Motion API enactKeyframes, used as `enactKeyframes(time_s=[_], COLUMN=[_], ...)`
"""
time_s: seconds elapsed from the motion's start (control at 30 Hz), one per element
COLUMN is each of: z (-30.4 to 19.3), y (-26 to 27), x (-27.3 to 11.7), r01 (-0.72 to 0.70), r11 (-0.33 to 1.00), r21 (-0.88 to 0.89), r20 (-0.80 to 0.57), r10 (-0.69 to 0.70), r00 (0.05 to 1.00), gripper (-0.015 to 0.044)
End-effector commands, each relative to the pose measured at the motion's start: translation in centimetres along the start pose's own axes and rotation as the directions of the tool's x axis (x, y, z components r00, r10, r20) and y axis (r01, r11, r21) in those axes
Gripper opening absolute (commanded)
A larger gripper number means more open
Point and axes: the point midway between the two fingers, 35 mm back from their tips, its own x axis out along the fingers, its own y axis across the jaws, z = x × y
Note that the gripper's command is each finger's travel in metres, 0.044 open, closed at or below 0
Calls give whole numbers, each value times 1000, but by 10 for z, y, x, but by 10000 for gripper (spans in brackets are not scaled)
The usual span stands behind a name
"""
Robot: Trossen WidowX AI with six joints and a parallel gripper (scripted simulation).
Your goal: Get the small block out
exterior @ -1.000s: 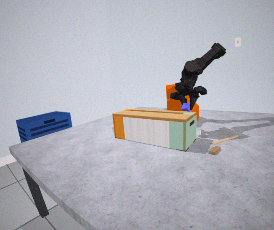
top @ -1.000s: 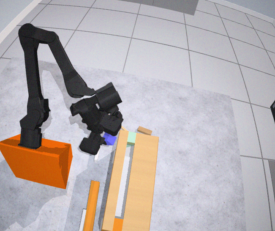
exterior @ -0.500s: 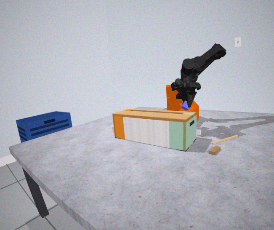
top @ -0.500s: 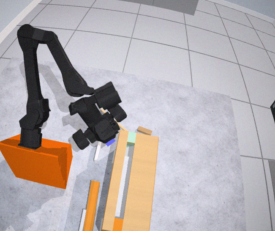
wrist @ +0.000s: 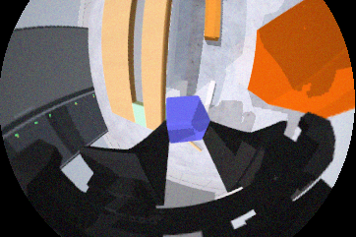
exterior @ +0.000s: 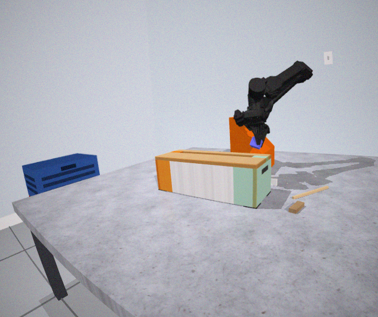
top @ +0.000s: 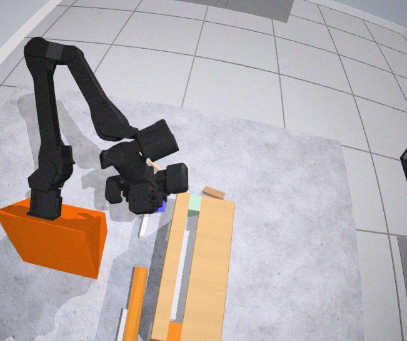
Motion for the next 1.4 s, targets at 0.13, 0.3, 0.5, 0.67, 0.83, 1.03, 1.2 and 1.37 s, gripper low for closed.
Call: enactKeyframes(time_s=[0.13,0.3,0.5,0.67,0.83,1.03,1.2,1.37], z=[-1,-2,-2,-3,-3,-4,-4,-4], y=[2,3,4,5,6,7,7,7], x=[-6,-9,-14,-17,-21,-23,-23,-23], r01=[-5,-2,8,20,37,47,47,47], r11=[956,882,752,614,453,366,366,366], r21=[294,471,659,789,891,929,929,929], r20=[-19,-29,-42,-53,-64,-69,-69,-69], r10=[11,18,27,35,44,48,48,48], r00=[1000,999,999,998,997,996,996,996], gripper=[0,0,0,0,0,0,0,0])
